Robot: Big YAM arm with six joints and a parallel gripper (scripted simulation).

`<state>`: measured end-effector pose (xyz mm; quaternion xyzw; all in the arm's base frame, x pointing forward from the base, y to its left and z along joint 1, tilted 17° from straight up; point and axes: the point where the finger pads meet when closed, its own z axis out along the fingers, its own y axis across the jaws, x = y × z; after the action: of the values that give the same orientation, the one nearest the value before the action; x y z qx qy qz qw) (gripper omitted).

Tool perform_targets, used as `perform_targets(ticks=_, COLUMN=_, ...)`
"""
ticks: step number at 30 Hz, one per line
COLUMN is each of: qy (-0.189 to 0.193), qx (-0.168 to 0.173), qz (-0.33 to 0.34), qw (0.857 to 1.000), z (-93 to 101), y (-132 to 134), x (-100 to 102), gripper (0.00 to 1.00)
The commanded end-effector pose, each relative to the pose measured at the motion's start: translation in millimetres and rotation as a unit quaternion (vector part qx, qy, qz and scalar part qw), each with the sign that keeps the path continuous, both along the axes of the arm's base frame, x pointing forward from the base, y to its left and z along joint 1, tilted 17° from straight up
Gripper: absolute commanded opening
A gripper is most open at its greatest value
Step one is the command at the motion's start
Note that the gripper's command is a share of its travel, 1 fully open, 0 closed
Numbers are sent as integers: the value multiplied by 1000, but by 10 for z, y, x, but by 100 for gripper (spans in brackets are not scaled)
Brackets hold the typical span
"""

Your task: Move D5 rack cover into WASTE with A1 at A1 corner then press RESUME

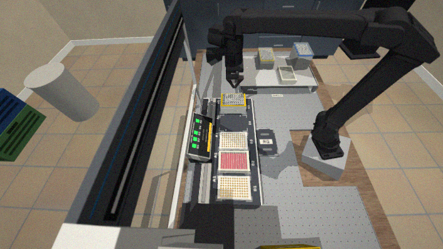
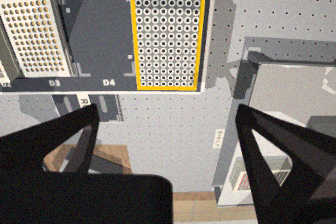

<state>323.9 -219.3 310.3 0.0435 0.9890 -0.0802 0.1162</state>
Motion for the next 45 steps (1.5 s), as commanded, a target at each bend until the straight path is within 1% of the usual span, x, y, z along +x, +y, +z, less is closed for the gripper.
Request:
perform_targets(ticks=1, qy=-20, qx=-12, qz=-1, qw=1000, z=194, y=-30, x=58, gripper=100)
perform_targets(ticks=4, qy=-20, qx=-12, qz=-1, qw=1000, z=194, y=-30, x=58, gripper=100)
perform_targets(ticks=5, qy=-18, qx=-6, qz=-21, qw=1000, z=106, y=1, x=-90, gripper=0)
perform_targets(ticks=8, qy=-24, qx=1, qz=-46, qw=999, z=64, y=7, x=-224, gripper=0)
perform_targets(ticks=10, qy=-25, qx=0, qz=-46, qw=999, z=37, y=9, x=-314, gripper=0)
perform_targets(ticks=11, qy=-23, qx=-3, qz=-35, qw=999, z=22, y=12, x=-362, gripper=0)
perform_targets(ticks=19, qy=-19, qx=-1, qz=-35, qw=999, z=-100, y=44, x=-754, gripper=0)
perform_targets(ticks=21, qy=-19, qx=-1, qz=-35, qw=999, z=-100, y=44, x=-754, gripper=0)
perform_targets(ticks=22, qy=-22, qx=-4, qz=-35, qw=999, z=-68, y=37, x=-792, gripper=0)
perform_targets(ticks=23, qy=-17, qx=1, qz=-35, qw=999, z=-133, y=58, x=-859, gripper=0)
perform_targets(ticks=36, qy=-13, qx=2, qz=-36, qw=999, z=-323, y=104, x=-1482, gripper=0)
perform_targets(ticks=38, qy=-13, qx=2, qz=-36, qw=999, z=-323, y=104, x=-1482, gripper=0)
perform_targets(ticks=39, qy=-31, qx=-20, qz=-35, qw=999, z=-82, y=28, x=-1470, gripper=0)
perform_targets(ticks=40, qy=-13, qx=2, qz=-36, qw=999, z=-351, y=109, x=-1576, gripper=0)
perform_targets(ticks=42, qy=-14, qx=2, qz=-36, qw=999, z=-355, y=109, x=-1593, gripper=0)
perform_targets(ticks=43, qy=-23, qx=-10, qz=-35, qw=999, z=-221, y=56, x=-1556, gripper=0)
perform_targets(ticks=44, qy=-12, qx=1, qz=-25, qw=1000, z=-365, y=192, x=-1548, gripper=0)
perform_targets(ticks=45, qy=-13, qx=3, qz=-36, qw=999, z=-375, y=239, x=-1549, gripper=0)
